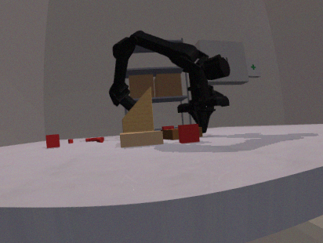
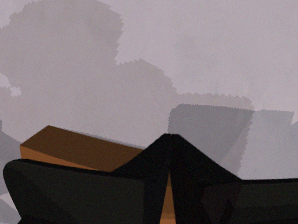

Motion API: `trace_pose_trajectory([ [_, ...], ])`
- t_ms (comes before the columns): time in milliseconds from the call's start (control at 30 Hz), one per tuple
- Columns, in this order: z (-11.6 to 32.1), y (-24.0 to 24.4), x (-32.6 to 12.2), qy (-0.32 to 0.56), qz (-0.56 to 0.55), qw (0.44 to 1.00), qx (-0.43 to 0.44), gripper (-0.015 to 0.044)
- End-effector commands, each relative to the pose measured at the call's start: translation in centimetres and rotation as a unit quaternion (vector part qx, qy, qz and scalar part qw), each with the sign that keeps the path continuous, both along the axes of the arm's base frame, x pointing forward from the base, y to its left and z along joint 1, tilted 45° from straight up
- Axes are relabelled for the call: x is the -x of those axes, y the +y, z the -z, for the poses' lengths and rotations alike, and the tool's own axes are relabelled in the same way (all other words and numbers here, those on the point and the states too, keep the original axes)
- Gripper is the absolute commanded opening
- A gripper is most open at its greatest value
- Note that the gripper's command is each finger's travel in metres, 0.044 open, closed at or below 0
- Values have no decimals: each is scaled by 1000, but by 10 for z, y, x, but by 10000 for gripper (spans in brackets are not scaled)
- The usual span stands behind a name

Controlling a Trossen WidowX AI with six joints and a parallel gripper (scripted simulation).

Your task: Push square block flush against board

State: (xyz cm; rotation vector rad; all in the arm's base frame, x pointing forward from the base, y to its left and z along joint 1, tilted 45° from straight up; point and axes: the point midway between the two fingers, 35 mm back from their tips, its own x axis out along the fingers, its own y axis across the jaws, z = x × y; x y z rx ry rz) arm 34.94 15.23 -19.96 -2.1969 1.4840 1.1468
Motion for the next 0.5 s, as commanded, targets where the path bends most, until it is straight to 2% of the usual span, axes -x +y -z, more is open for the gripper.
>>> trace_pose_trajectory([
  [0,-4,-7,-2,0,2,1000,4,0],
  [467,-12,-15,-7,0,2,1000,5,0],
])
